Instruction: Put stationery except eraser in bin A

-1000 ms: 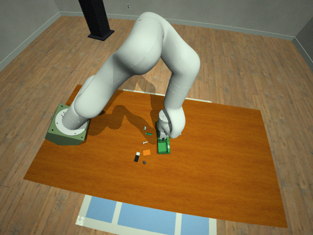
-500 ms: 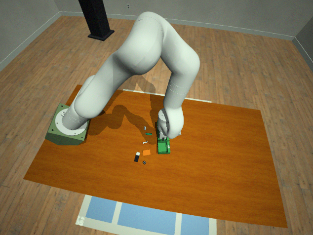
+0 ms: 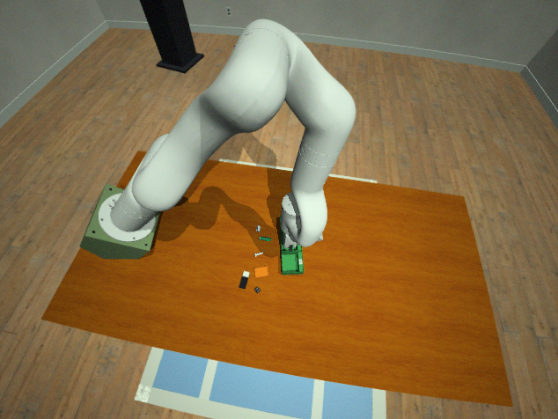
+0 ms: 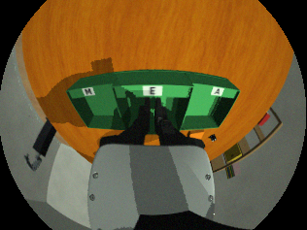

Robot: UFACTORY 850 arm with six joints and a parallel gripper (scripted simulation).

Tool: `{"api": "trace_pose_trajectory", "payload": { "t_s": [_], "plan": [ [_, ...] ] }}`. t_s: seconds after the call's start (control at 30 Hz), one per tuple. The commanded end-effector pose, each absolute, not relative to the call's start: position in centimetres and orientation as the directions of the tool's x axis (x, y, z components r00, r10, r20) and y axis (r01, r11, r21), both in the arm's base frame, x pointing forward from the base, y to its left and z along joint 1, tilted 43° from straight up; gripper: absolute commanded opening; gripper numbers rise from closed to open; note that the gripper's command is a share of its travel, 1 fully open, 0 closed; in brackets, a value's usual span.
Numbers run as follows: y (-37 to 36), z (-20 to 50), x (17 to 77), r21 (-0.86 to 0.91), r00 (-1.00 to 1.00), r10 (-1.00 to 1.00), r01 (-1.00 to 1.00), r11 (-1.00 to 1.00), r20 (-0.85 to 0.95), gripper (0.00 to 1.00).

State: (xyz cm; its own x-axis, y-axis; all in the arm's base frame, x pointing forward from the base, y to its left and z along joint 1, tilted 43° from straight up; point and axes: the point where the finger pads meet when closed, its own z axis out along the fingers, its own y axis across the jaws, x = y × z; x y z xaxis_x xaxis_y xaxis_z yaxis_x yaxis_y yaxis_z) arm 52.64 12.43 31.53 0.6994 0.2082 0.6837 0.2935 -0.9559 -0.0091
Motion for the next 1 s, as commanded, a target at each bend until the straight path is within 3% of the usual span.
{"api": "trace_pose_trajectory", "payload": {
  "t_s": [0.0, 0.97],
  "plan": [
    [12.3, 32.0, 52.3, -0.009, 0.699, 0.208, 0.294, -0.956, 0.685, 0.07],
    [11.3, 35.7, 49.0, -0.009, 0.698, 0.208, 0.294, -0.956, 0.685, 0.07]
  ]
}}
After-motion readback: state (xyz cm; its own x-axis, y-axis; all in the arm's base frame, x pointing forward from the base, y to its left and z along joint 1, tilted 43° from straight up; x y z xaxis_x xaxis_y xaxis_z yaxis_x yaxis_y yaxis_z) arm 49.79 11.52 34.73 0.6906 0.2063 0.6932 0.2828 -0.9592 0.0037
